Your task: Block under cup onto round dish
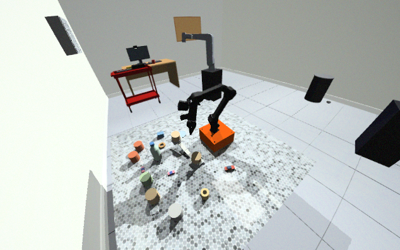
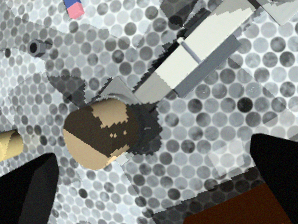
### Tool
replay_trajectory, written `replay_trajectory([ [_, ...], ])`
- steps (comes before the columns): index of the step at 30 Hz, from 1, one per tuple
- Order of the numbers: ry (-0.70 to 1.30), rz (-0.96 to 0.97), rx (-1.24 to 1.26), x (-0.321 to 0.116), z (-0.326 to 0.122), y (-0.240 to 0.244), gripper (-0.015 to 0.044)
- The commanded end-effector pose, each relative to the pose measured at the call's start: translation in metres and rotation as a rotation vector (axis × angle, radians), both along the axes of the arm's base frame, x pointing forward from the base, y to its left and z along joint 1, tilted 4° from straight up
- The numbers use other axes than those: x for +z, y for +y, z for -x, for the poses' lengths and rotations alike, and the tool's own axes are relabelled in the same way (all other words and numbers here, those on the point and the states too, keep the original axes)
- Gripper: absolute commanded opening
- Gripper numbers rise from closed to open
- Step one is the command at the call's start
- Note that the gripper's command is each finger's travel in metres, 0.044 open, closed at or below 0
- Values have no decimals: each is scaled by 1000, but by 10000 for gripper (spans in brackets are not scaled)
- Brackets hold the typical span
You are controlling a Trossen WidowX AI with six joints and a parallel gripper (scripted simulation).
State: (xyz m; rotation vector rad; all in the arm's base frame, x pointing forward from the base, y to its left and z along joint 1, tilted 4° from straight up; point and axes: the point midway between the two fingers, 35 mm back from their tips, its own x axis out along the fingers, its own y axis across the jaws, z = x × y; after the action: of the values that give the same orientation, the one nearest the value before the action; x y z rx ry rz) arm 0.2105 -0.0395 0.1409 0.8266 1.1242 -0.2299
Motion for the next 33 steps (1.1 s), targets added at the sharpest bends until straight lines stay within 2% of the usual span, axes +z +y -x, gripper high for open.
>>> replay_trajectory([
  [1,88,-45,-82,-7,-11,7,440],
  [19,427,-105,-541,-44,-58,70,440],
  [28,506,-66,-798,-67,-71,112,440],
  [33,508,-63,-816,-69,-72,116,440],
])
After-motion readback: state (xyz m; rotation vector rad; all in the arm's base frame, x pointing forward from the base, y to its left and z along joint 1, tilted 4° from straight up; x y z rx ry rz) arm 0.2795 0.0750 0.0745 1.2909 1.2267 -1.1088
